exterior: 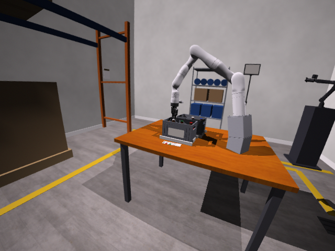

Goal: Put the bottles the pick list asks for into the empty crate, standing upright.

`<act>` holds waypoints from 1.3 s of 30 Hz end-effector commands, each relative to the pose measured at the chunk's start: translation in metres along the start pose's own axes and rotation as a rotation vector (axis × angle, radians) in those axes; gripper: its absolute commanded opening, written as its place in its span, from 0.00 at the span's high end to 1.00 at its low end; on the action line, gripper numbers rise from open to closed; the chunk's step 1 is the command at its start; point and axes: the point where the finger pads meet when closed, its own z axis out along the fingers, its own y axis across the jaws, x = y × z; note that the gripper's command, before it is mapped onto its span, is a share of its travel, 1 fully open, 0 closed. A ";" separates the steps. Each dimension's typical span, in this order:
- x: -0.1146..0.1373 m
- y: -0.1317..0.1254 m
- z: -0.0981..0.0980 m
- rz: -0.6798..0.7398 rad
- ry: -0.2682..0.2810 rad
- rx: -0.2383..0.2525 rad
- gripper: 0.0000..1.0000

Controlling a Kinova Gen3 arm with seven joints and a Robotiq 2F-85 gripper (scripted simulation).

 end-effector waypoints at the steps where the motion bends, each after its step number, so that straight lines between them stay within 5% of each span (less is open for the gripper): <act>1: -0.001 0.000 -0.010 0.000 -0.002 0.001 0.33; 24: -0.001 0.000 -0.055 0.000 -0.002 0.001 0.33; 39: 0.059 -0.022 -0.055 0.000 -0.002 0.001 0.33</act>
